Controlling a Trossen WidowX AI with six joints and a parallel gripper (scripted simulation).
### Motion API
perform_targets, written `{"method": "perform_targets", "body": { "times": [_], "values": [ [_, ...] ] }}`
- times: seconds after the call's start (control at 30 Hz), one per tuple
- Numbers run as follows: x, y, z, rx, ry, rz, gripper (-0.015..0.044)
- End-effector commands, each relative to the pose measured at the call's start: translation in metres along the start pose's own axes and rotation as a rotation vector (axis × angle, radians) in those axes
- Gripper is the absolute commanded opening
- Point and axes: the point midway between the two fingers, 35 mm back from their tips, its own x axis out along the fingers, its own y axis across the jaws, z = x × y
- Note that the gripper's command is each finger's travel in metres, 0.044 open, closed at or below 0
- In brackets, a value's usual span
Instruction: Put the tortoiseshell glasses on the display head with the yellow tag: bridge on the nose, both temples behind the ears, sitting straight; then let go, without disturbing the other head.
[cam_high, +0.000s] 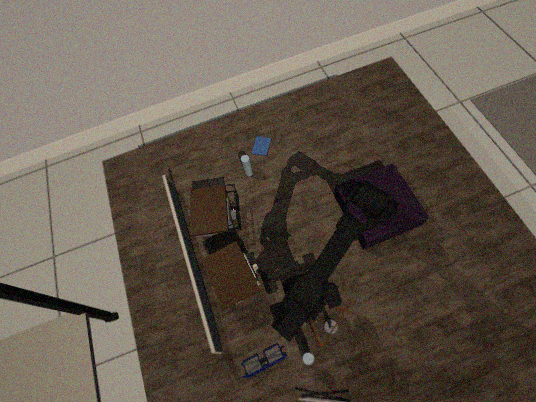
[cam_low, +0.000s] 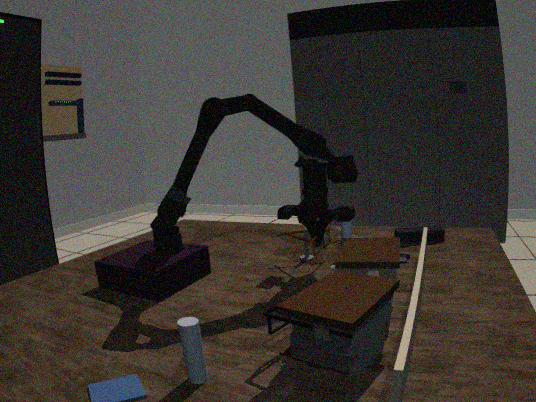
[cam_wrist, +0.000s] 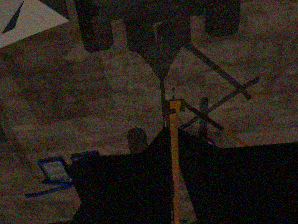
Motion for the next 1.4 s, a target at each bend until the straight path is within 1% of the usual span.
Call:
{"method": "perform_targets", "body": {
  "times": [0.0, 1.37],
  "values": [
    [-0.002, 0.005, 0.003, -0.003, 0.006, 0.005, 0.0],
    [-0.002, 0.017, 0.034, -0.003, 0.002, 0.006, 0.0]
  ]
}}
